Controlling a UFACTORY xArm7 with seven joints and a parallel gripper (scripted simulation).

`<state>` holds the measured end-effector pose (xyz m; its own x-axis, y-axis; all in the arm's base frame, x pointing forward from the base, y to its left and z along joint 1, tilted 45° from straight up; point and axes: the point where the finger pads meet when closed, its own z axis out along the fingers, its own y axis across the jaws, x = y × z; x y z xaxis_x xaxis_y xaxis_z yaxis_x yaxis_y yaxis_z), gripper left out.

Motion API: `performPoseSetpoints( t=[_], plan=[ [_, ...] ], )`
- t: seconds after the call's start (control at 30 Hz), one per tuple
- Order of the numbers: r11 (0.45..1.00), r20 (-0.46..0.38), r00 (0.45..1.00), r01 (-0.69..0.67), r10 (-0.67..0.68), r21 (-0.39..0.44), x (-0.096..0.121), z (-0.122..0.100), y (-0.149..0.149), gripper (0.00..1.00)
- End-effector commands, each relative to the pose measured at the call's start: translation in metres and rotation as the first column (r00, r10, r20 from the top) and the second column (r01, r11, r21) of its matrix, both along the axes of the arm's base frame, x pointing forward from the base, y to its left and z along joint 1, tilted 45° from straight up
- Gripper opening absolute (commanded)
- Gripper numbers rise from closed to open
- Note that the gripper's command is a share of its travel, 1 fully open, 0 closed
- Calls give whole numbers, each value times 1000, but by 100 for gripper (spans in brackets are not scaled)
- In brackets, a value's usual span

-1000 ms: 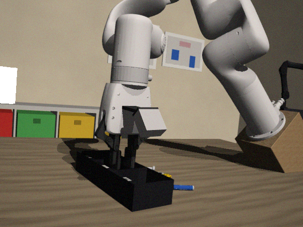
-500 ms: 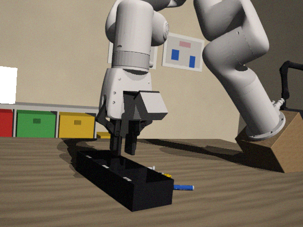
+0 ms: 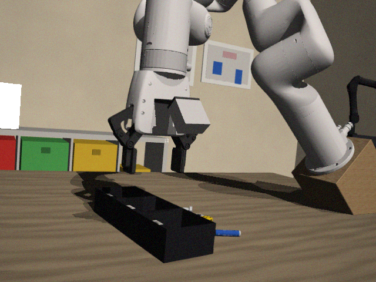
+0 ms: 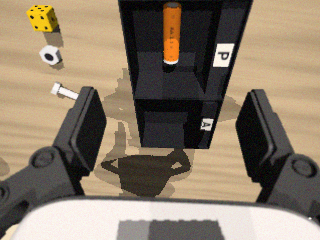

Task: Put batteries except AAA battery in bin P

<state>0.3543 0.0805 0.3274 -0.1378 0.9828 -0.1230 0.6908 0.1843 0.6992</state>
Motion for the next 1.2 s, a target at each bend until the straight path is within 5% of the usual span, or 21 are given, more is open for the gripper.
performPoseSetpoints(
  t=[0.0, 0.9, 1.17],
  plan=[
    [1000, 2, 1000, 0, 0, 0, -15, 16, 0, 100],
    [1000, 2, 1000, 0, 0, 1, -80, 80, -1, 100],
    [1000, 2, 1000, 0, 0, 1, -80, 80, -1, 100]
  ],
)
